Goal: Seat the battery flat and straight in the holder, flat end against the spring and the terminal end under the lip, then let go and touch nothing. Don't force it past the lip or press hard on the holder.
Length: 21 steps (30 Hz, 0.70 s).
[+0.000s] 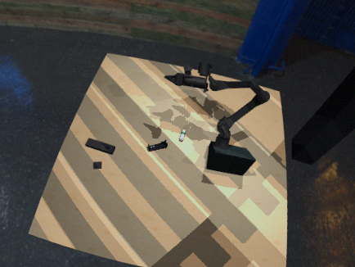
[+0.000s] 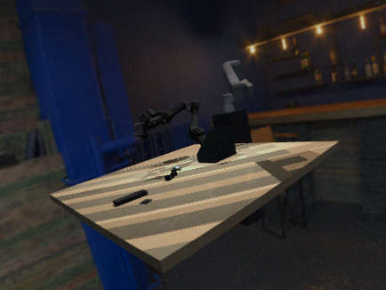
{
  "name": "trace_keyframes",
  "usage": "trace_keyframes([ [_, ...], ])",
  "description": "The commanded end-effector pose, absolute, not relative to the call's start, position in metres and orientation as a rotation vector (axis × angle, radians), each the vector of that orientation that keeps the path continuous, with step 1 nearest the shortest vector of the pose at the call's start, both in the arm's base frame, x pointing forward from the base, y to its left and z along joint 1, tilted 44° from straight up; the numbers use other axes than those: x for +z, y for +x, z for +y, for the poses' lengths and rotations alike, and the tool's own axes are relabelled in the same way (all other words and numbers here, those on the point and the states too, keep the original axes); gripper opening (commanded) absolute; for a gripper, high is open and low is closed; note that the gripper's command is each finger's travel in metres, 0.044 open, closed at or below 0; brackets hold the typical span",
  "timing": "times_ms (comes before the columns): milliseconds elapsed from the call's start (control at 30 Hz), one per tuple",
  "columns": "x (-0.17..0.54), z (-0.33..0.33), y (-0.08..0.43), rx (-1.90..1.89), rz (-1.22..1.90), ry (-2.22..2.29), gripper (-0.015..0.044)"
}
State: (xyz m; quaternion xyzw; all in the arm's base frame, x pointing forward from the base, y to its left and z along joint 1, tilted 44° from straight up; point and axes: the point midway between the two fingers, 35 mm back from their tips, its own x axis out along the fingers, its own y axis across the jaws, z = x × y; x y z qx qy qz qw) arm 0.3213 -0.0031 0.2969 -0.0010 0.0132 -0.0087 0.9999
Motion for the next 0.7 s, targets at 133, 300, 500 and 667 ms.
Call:
trace_keyframes([
  [133, 0.224, -0.008, 0.332, -0.159, 0.304, 0.296, 0.0269],
  [300, 0.135, -0.016, 0.315, -0.483, 0.587, 0.586, 0.0228],
  [500, 0.076, -0.028, 0.276, -0.879, 0.709, 0.713, 0.0228],
  [667, 0.048, -0.044, 0.233, -1.239, 0.663, 0.700, 0.0228],
])
